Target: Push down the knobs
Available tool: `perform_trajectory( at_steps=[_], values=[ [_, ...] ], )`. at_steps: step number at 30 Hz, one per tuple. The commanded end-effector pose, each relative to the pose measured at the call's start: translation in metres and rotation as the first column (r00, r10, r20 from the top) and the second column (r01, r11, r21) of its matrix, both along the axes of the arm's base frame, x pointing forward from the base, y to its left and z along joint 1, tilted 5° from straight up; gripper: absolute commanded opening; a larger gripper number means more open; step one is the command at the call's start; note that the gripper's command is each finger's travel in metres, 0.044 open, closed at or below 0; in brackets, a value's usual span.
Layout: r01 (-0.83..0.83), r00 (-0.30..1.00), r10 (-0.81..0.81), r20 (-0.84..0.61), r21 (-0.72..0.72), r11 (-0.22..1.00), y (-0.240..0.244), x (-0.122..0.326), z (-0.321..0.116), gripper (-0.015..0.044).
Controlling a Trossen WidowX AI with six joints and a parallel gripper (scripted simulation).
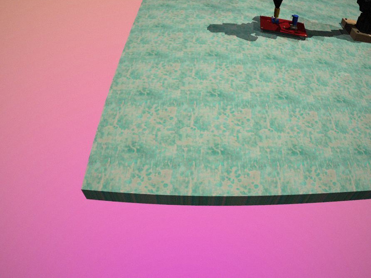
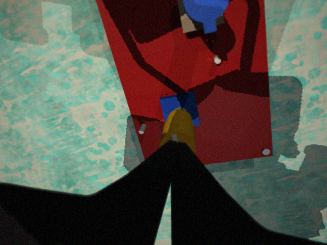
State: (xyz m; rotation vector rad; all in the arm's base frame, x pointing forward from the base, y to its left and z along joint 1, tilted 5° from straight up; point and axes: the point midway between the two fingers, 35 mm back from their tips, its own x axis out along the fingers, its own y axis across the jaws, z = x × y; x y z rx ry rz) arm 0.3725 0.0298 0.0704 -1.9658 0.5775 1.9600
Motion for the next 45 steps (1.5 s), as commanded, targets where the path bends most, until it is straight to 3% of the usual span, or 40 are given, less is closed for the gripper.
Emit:
perform_trajectory(
  at_steps=[1, 45],
  values=[
    [-0.006, 1.0, 0.006, -0.001, 0.005, 1.0, 0.0006, 0.0003, -0.0024, 0.0],
    [-0.006, 1.0, 0.006, -0.001, 0.005, 1.0, 0.0001, 0.0002, -0.0099, 0.0]
  ],
)
